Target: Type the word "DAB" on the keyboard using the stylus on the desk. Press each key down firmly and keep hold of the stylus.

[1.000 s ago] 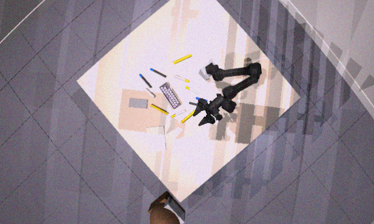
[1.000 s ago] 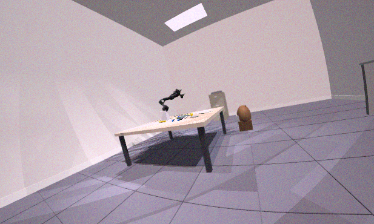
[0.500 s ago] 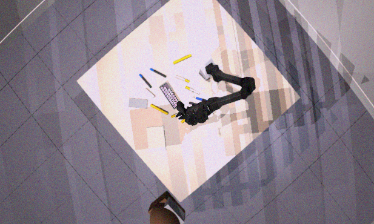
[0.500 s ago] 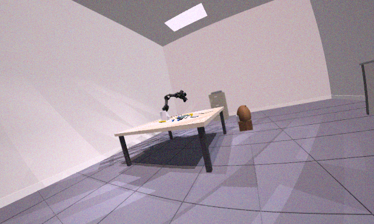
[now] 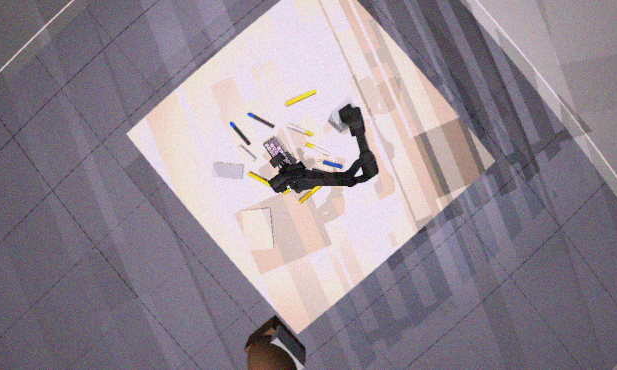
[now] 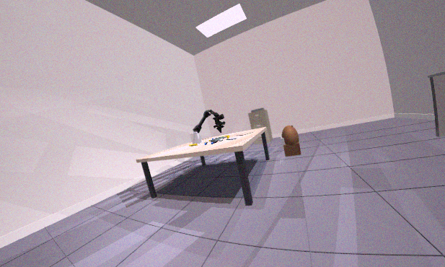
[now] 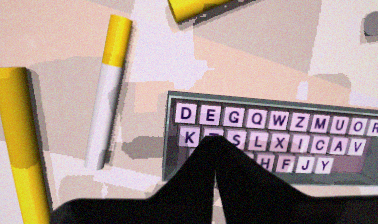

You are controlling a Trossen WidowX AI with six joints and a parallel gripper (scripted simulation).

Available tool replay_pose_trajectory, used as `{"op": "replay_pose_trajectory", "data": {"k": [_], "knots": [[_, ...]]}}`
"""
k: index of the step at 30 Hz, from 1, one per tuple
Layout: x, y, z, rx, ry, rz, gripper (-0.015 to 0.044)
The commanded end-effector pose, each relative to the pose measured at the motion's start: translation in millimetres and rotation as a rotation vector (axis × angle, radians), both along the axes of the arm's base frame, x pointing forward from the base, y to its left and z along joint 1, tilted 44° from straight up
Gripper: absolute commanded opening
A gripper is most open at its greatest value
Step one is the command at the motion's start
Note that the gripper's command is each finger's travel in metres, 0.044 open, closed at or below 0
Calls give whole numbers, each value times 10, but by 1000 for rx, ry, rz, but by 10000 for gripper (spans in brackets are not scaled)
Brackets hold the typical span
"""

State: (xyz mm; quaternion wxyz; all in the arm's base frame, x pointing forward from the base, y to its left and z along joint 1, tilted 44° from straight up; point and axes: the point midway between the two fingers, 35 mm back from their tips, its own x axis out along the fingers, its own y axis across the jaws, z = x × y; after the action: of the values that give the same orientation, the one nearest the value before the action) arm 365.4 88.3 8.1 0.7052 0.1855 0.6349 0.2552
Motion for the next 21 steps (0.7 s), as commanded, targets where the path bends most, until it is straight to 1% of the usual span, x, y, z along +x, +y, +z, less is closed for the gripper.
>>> {"op": "replay_pose_trajectory", "data": {"k": [1, 3, 14, 18, 21], "knots": [[-145, 93, -313, 94, 204, 11, 0], [-168, 109, -357, 110, 237, 11, 0], [-166, 89, -376, 110, 237, 11, 0], [-169, -306, -738, 106, 235, 10, 0], [-180, -386, -813, 106, 236, 10, 0]]}}
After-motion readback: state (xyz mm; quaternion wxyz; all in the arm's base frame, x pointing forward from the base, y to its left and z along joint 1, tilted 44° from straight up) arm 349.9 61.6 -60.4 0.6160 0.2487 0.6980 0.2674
